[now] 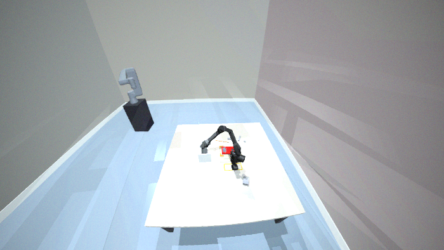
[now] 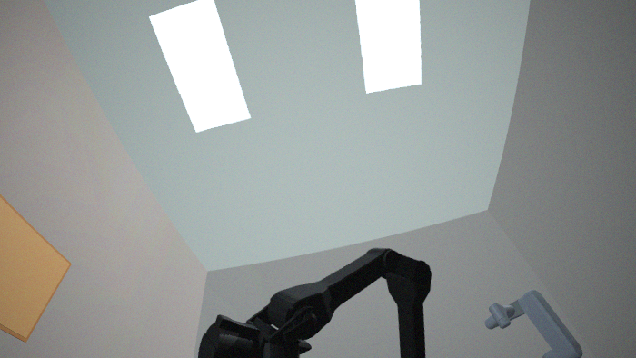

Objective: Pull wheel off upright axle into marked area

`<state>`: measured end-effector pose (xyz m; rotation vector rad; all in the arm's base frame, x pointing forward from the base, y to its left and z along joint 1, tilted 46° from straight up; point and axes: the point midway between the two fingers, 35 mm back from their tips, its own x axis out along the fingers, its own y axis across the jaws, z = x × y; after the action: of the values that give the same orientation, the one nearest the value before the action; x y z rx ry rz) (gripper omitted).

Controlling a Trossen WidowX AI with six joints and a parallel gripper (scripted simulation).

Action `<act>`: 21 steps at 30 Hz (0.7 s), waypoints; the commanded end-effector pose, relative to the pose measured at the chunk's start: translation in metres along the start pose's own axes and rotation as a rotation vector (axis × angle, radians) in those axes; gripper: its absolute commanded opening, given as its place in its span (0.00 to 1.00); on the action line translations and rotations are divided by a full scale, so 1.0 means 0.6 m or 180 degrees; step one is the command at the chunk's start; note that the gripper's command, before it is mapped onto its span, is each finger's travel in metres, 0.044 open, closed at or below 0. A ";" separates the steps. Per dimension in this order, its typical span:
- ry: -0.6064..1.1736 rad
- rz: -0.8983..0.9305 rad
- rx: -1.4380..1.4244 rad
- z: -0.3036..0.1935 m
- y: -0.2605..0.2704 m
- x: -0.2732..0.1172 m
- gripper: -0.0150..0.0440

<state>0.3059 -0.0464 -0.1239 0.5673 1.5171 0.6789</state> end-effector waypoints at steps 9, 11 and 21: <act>-0.0014 0.0003 0.0010 0.000 -0.002 -0.088 0.76; -0.0016 0.0005 0.0011 -0.001 -0.001 -0.101 0.76; -0.0005 -0.0035 -0.0001 -0.050 0.015 -0.126 1.00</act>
<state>0.2975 -0.0855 -0.0806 0.5721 1.5193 0.6807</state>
